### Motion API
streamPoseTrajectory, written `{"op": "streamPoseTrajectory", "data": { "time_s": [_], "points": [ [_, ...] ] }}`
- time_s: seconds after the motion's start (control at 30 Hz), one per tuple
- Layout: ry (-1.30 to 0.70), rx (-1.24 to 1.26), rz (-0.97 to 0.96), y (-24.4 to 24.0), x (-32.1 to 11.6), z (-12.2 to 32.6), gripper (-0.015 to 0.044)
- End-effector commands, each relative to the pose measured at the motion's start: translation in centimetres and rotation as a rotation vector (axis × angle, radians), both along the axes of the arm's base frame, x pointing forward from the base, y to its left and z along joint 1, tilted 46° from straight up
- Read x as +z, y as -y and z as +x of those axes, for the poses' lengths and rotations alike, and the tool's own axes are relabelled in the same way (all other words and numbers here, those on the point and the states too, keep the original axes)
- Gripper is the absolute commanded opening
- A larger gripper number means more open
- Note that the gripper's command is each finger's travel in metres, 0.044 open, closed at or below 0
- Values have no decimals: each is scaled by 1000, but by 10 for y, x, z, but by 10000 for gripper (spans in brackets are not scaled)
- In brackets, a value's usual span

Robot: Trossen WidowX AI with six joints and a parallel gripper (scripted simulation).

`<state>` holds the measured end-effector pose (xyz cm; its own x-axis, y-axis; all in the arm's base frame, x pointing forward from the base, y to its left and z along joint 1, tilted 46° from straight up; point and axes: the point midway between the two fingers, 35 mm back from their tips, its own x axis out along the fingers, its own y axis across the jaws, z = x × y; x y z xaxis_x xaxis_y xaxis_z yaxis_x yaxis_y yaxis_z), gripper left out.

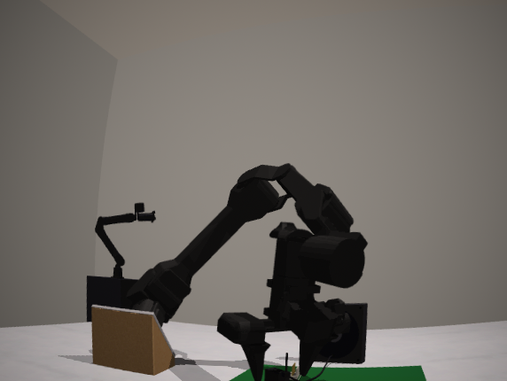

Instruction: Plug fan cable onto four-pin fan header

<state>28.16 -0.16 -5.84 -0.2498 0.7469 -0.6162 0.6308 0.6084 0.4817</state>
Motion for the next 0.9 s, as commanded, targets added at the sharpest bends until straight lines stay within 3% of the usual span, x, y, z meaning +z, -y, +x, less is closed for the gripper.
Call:
{"op": "streamPoseTrajectory", "data": {
  "time_s": [0.0, 0.27, 0.47, 0.87],
  "points": [
    [0, 0, 0, 0, 0, 0, 256],
    [0, 0, 0, 0, 0, 0, 46],
    [0, 0, 0, 0, 0, 0, 0],
    [-2, -3, -3, 25, 24, 8, 0]
  ]
}}
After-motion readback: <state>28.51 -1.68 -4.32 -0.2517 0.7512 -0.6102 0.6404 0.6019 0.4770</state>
